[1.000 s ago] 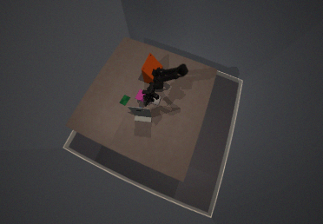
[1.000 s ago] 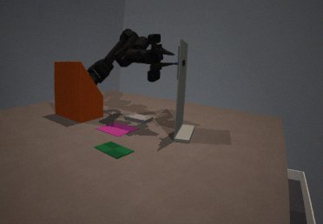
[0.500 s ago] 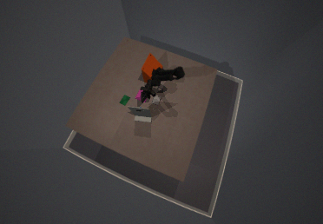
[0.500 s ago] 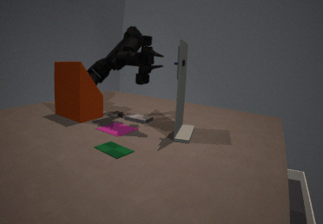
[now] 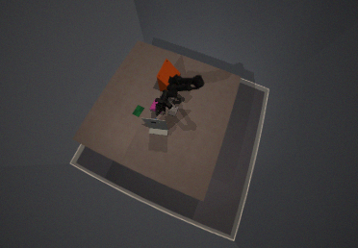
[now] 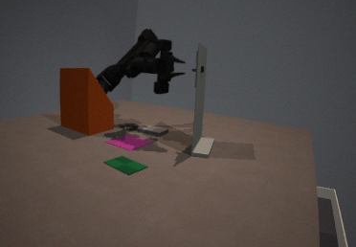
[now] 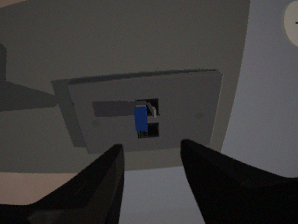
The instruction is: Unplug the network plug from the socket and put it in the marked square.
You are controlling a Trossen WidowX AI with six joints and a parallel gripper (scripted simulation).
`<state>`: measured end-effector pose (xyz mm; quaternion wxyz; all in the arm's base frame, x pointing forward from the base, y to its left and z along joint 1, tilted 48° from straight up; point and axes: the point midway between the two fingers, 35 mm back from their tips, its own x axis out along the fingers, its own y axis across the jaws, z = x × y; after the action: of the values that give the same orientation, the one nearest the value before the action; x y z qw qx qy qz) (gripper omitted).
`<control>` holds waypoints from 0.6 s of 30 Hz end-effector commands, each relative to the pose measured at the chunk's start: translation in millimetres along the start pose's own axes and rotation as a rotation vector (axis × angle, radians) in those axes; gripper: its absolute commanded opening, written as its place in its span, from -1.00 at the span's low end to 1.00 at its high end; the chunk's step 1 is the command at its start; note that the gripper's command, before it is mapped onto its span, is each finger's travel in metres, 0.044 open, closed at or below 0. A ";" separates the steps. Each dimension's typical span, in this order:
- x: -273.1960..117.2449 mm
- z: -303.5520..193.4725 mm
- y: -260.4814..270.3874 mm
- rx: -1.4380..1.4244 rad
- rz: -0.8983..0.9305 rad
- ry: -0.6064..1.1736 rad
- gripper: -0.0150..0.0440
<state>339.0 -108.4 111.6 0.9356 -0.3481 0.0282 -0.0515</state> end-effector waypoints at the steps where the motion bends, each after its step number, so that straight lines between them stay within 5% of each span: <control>1: 8.0 -0.2 1.7 -0.006 -0.001 0.004 0.04; 18: 34.3 8.3 2.7 -0.022 -0.025 -0.003 0.04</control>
<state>367.5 -105.9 117.4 0.9319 -0.3567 0.0207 -0.0622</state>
